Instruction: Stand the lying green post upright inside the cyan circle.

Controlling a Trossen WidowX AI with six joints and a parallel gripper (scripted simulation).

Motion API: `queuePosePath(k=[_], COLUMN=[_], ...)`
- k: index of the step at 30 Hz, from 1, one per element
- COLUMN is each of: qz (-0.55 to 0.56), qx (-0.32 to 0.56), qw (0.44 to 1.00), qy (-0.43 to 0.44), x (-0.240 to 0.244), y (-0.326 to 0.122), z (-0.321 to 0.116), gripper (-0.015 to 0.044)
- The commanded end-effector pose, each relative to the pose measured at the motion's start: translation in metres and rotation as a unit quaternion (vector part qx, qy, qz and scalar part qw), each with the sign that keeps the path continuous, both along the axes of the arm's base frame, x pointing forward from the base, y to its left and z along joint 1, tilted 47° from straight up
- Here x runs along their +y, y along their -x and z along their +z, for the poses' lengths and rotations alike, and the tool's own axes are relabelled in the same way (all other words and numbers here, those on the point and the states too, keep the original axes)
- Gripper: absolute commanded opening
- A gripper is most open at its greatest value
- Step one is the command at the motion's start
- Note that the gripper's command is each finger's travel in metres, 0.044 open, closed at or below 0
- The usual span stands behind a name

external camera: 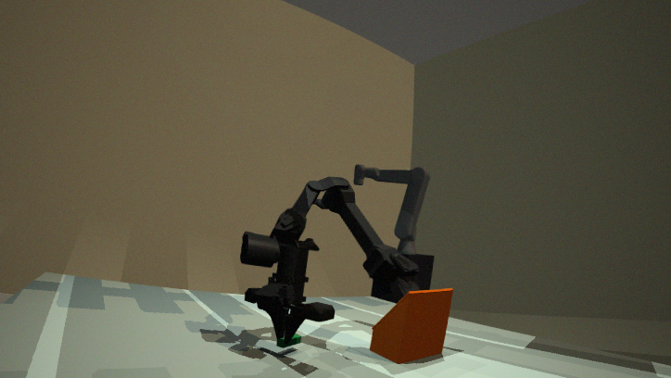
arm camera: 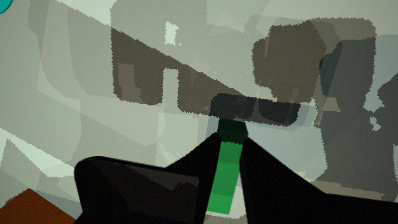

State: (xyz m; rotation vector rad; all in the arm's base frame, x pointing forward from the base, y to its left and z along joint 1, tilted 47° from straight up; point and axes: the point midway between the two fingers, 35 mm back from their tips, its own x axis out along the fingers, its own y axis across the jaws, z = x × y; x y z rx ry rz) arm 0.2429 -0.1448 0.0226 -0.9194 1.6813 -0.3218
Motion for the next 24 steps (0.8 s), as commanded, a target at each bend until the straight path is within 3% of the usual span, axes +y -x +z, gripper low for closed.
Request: queuePosePath(k=[1, 24], qz=[0.001, -0.003], qx=[-0.005, 0.002], qw=[1.000, 1.000], qy=[-0.002, -0.004], x=[0.005, 0.026], y=[-0.004, -0.006], z=[0.004, 0.024], gripper=[0.0023, 0.0023])
